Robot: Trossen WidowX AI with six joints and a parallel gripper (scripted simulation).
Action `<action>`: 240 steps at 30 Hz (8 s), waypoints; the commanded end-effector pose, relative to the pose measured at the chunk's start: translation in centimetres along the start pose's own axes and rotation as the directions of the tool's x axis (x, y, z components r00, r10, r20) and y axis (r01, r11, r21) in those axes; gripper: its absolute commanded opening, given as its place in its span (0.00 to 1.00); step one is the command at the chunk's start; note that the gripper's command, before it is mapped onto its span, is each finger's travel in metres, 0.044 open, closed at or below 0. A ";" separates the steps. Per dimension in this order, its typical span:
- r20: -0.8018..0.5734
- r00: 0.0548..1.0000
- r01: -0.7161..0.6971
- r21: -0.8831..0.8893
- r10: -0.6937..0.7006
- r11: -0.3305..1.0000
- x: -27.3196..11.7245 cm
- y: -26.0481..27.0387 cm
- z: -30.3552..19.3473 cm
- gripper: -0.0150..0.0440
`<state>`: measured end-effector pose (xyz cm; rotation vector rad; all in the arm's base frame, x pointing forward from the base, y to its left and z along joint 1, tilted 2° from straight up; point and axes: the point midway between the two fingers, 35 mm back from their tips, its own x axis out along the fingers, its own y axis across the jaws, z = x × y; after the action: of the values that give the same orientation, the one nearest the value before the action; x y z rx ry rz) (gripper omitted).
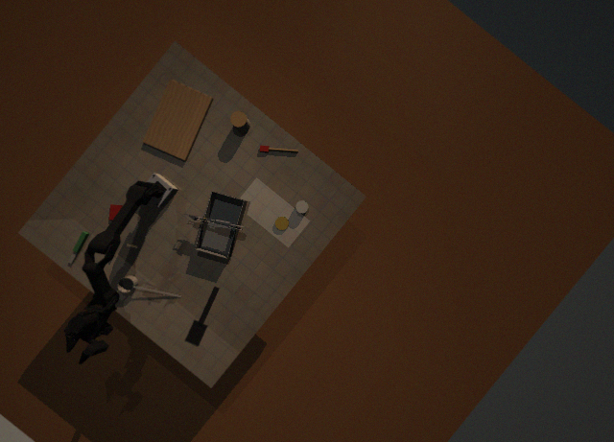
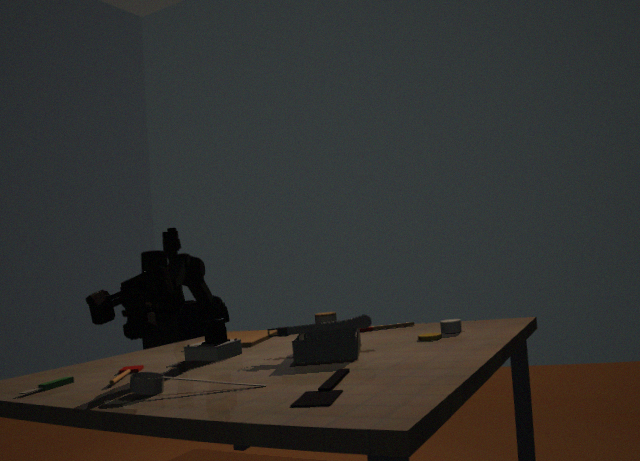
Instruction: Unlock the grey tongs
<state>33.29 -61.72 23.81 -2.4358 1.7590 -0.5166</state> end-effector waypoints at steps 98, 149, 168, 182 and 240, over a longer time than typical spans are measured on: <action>0.952 -0.190 -0.946 -0.244 0.240 0.215 -70.9 -21.9 5.3 1.00; 0.954 -0.190 -0.948 -0.240 0.233 0.210 -72.1 -20.5 11.2 0.64; 0.954 -0.190 -0.948 -0.240 0.233 0.210 -72.1 -20.5 11.2 0.30; 0.952 -0.190 -0.946 -0.243 0.240 0.215 -70.7 -22.3 4.2 0.00; 0.945 -0.213 -0.779 -0.012 0.247 -0.628 -93.2 -15.3 -2.6 0.00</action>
<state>21.46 29.91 10.07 0.2326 1.5316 -0.2318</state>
